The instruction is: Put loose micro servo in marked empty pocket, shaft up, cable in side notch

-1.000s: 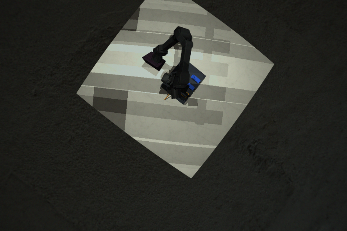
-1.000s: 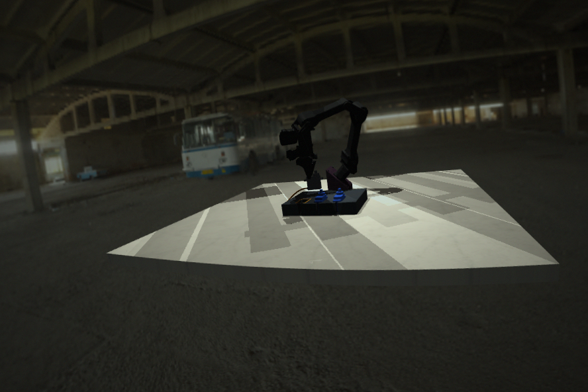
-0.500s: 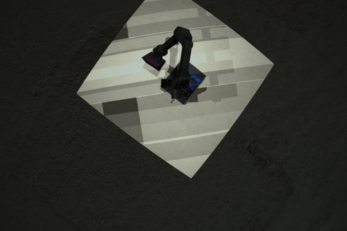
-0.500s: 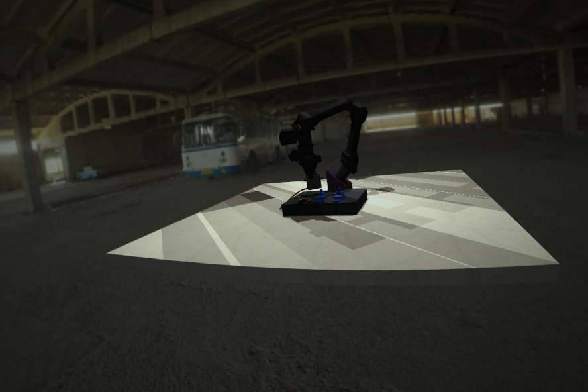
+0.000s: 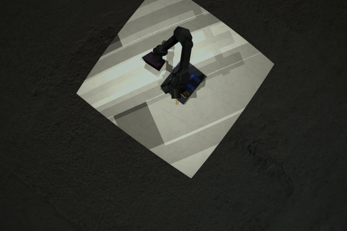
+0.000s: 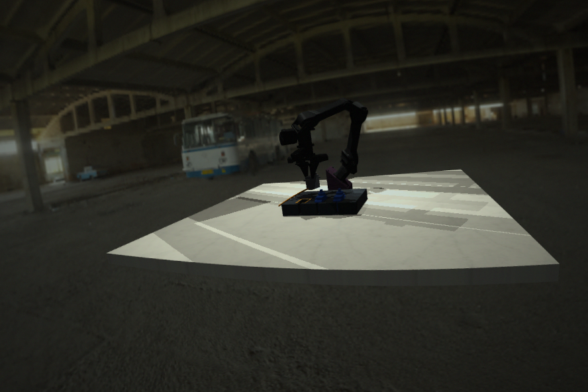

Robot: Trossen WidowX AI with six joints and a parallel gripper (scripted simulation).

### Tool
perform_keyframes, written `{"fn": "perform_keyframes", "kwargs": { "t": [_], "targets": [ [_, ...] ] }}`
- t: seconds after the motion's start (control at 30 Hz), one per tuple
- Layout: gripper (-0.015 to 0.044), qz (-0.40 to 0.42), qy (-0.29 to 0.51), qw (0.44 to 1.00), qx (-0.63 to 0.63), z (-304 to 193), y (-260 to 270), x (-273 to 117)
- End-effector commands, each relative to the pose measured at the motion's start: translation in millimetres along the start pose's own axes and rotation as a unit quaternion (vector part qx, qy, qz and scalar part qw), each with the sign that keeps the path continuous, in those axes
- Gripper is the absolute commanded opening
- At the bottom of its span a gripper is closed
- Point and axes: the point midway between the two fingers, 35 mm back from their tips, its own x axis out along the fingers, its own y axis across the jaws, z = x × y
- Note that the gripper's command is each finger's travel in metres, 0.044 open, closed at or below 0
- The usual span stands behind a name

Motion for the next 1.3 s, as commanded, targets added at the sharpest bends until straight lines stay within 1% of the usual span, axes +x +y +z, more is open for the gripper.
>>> {"fn": "perform_keyframes", "kwargs": {
  "t": [0.0, 0.23, 0.53, 1.27],
  "targets": [
    [0.0000, 0.001, -0.005, 0.997, -0.071, 2, 0, -2],
    [0.0000, 0.001, -0.005, 0.984, -0.179, 2, 0, -2],
    [0.0000, 0.001, -0.005, 0.983, -0.182, 8, 2, -3],
    [0.0000, 0.001, -0.007, 0.983, -0.183, 84, 33, -4]
  ]
}}
